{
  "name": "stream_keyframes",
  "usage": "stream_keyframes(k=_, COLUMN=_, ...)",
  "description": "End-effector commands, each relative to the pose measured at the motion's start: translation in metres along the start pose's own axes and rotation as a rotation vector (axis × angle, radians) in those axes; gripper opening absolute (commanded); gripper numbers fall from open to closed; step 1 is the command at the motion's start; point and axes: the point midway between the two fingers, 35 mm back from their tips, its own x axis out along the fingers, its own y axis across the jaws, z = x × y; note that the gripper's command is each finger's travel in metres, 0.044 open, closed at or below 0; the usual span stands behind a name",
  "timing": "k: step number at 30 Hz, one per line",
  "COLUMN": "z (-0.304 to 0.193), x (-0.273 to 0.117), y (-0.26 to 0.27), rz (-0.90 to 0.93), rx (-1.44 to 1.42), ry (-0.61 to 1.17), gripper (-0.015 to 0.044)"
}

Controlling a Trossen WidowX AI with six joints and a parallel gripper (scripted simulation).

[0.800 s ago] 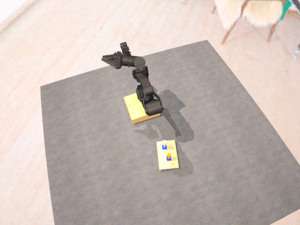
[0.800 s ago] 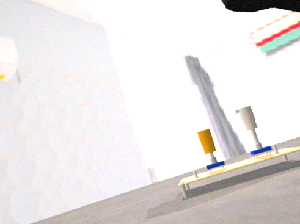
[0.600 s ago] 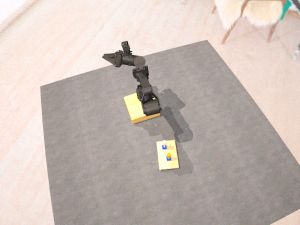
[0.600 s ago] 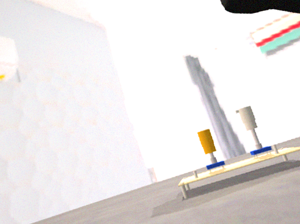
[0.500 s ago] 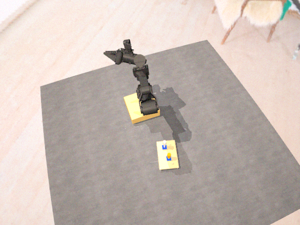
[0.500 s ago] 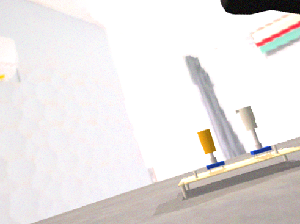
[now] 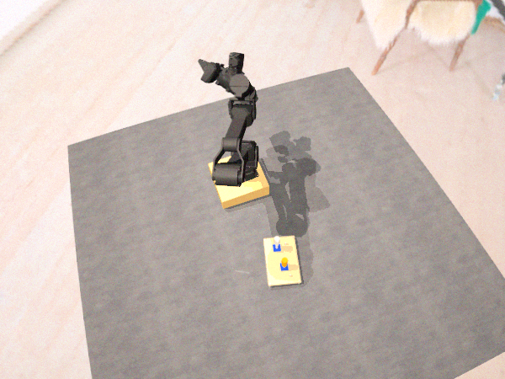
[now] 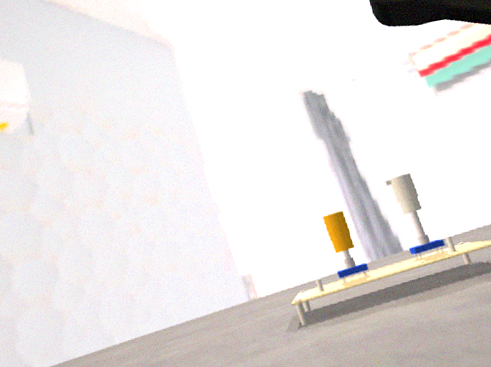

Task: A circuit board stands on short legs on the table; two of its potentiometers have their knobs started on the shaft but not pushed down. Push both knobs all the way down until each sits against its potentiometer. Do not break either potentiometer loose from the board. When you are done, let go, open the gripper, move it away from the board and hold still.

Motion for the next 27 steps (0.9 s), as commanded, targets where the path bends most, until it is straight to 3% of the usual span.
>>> stream_keyframes(k=1, z=0.03, x=-0.008, y=-0.021, rz=-0.115, rx=-0.015, ry=-0.103, gripper=0.0)
stream_keyframes(k=13, z=0.098, x=-0.059, y=-0.072, rz=-0.43, rx=-0.049, ry=-0.368, gripper=0.0)
stream_keyframes(k=27, z=0.157, x=-0.159, y=-0.113, rz=-0.82, rx=-0.048, ry=-0.654, gripper=0.0)
